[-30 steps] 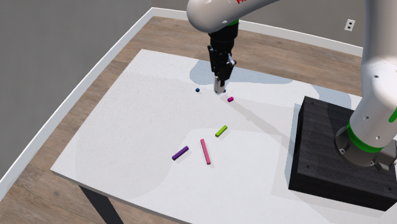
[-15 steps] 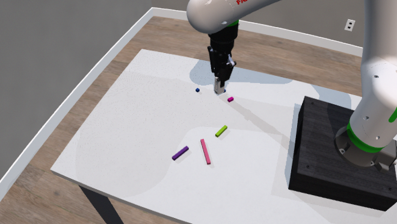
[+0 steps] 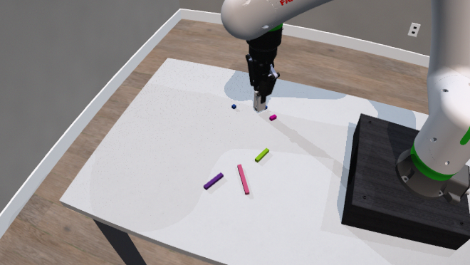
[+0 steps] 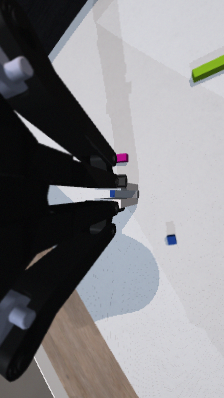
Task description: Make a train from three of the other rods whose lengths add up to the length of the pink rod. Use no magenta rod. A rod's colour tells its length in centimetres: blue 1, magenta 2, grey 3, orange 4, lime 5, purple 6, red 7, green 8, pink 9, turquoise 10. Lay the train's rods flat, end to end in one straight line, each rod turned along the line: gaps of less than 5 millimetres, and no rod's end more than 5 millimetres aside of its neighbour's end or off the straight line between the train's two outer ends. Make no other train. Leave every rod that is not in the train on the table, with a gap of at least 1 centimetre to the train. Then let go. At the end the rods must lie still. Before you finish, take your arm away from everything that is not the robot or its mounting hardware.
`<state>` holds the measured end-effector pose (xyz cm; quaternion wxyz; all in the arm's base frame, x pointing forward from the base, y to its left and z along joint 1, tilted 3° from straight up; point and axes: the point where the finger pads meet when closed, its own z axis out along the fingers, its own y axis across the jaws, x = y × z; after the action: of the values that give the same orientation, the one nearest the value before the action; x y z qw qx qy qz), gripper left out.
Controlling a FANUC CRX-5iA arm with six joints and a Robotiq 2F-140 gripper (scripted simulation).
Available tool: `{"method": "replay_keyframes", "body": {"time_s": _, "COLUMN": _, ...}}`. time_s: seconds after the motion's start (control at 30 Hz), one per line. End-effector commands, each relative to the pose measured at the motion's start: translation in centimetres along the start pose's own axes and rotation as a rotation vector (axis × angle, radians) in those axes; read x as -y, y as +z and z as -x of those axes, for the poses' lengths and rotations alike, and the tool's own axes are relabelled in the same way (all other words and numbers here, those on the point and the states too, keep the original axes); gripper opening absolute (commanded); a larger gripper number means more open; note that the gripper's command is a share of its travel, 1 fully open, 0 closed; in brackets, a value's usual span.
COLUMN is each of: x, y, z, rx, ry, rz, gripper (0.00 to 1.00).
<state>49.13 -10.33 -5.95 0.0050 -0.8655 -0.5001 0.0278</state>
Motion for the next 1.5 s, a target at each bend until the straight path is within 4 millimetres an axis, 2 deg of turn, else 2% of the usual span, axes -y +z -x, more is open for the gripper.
{"method": "replay_keyframes", "body": {"time_s": 0.0, "x": 0.0, "y": 0.0, "z": 0.0, "rx": 0.0, "ry": 0.0, "rz": 0.0, "gripper": 0.03}}
{"method": "replay_keyframes", "body": {"time_s": 1.47, "x": 0.0, "y": 1.2, "z": 0.0, "rx": 0.0, "ry": 0.0, "rz": 0.0, "gripper": 0.03}}
